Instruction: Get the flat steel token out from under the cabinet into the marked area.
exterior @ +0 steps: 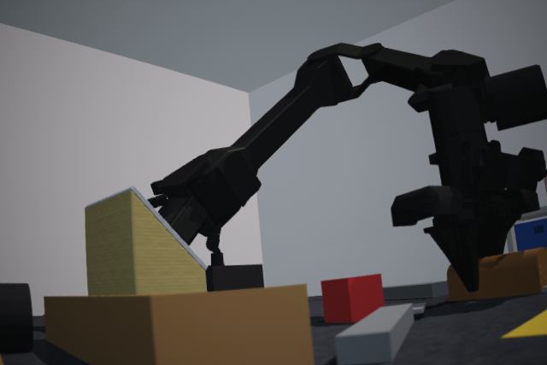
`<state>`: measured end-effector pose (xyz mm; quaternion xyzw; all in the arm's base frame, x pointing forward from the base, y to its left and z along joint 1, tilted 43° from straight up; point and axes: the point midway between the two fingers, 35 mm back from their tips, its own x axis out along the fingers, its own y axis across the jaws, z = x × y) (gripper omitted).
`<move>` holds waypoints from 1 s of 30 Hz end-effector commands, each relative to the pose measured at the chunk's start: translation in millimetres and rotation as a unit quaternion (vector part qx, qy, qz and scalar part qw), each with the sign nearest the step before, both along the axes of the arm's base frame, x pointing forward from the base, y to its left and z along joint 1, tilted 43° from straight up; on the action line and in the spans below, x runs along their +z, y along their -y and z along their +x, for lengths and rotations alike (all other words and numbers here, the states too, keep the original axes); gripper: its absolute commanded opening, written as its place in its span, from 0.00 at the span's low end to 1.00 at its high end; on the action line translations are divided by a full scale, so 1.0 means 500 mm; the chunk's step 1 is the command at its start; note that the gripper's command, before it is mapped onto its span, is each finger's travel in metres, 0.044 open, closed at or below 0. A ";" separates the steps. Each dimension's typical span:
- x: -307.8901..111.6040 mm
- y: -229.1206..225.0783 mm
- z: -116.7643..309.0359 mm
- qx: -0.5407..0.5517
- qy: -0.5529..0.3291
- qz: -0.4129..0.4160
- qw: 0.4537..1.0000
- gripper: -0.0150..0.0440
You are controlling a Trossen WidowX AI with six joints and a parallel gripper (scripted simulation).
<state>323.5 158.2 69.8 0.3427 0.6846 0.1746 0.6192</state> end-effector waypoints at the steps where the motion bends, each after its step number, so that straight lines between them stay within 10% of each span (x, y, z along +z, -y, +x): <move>1: -0.001 0.002 0.013 0.000 0.000 0.002 1.000 0.25; 30: -0.011 0.013 0.075 0.000 0.001 0.001 1.000 0.25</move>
